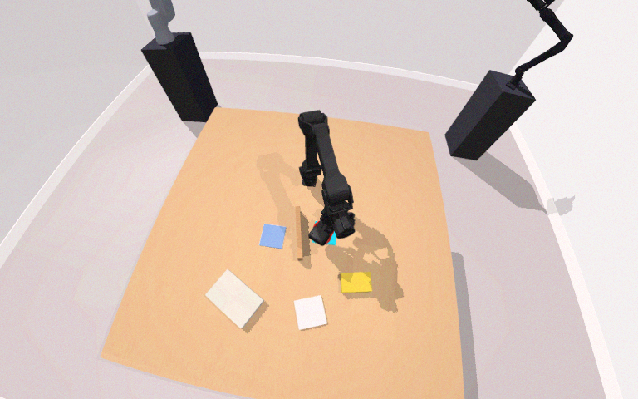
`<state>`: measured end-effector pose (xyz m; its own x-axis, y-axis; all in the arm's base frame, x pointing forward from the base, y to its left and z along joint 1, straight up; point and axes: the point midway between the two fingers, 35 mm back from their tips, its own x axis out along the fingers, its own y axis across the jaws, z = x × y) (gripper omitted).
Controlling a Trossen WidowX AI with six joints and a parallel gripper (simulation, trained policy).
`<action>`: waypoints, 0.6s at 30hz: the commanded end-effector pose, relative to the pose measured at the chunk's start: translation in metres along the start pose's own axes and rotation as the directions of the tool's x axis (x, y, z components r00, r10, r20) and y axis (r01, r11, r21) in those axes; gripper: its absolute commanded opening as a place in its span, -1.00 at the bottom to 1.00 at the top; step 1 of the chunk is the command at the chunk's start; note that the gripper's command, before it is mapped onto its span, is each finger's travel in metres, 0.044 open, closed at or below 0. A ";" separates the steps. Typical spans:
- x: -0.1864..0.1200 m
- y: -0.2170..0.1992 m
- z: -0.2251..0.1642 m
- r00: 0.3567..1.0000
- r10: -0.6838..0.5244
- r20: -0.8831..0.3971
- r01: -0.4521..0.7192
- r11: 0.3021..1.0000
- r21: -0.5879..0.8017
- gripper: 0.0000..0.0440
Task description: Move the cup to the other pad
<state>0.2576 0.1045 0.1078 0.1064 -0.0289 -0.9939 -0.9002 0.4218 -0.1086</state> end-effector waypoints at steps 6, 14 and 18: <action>0.016 0.016 0.001 1.000 -0.005 -0.003 0.005 1.000 0.003 -1.00; 0.033 0.031 -0.002 1.000 -0.005 -0.013 0.005 1.000 0.008 -0.97; 0.039 0.034 -0.003 1.000 -0.015 -0.007 0.015 1.000 0.012 -0.92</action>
<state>0.2318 0.1160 0.0683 0.1077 -0.0395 -0.9934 -0.8974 0.4261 -0.1142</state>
